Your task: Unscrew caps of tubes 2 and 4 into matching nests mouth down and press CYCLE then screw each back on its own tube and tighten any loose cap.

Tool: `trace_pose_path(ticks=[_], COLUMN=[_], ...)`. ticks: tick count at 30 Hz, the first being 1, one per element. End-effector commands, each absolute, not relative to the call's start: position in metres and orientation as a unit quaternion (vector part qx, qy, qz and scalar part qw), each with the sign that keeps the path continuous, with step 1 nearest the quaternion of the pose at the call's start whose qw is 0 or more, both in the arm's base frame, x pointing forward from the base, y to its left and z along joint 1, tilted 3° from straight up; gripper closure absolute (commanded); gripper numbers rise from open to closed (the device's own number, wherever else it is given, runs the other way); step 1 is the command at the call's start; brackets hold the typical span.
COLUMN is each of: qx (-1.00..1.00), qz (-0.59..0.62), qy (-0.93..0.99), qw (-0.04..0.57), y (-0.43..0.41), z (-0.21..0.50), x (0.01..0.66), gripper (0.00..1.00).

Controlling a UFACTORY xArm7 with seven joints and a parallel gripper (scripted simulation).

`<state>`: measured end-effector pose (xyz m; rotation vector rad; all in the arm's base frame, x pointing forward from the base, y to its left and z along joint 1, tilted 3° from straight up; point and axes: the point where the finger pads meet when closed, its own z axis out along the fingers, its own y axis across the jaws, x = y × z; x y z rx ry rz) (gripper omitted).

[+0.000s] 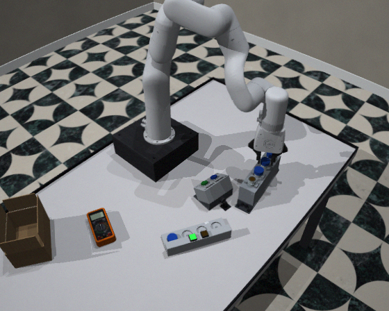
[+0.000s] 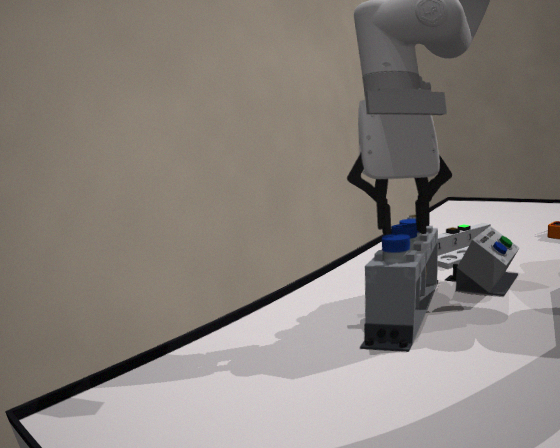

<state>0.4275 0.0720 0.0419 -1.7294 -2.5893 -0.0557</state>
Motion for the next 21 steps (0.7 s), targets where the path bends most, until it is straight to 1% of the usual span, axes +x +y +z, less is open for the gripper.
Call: trace_pose_path(ticks=[1,6,7,21], qx=[-0.556,-0.556,-0.556,-0.556], qz=[-0.019,-0.019,-0.019,-0.019], qy=[-0.831,-0.831,-0.831,-0.831], qw=[0.012,0.012,0.012,0.012], y=[0.0722,0.0723,0.0723,0.0723], z=[0.0417,0.0409,0.0408,0.0408], x=[0.4293,0.4293,0.4293,0.4293], gripper=[0.54,0.54,1.00,1.00])
